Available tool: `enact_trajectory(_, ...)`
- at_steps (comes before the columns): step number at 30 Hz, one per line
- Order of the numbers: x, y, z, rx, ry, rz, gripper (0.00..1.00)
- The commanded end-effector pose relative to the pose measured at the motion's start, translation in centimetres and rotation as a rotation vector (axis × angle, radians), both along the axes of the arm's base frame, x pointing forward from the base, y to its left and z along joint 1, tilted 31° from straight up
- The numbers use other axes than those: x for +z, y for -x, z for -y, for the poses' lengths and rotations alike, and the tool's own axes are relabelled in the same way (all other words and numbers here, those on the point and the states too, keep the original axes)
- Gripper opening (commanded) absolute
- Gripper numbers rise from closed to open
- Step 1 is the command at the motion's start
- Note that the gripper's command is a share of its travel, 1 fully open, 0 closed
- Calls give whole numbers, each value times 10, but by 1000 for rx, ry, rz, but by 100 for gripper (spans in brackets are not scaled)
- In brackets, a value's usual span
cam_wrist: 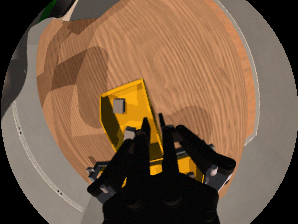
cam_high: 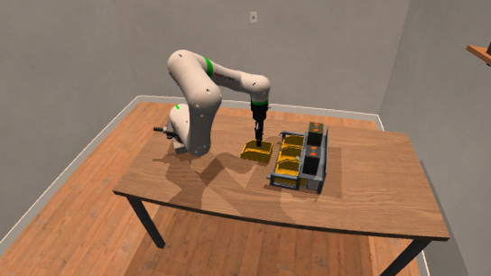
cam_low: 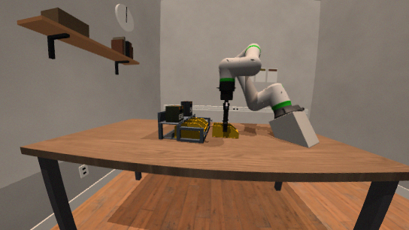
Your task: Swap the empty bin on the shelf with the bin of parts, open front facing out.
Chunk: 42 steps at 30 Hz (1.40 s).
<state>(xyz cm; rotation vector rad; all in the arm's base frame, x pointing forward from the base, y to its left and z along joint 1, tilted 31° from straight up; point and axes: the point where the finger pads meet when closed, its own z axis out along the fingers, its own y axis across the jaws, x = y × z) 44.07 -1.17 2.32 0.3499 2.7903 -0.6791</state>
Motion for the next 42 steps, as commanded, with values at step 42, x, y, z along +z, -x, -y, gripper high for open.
enact_trajectory(42, 26, 5, -15, 1, 0, 1, 24)
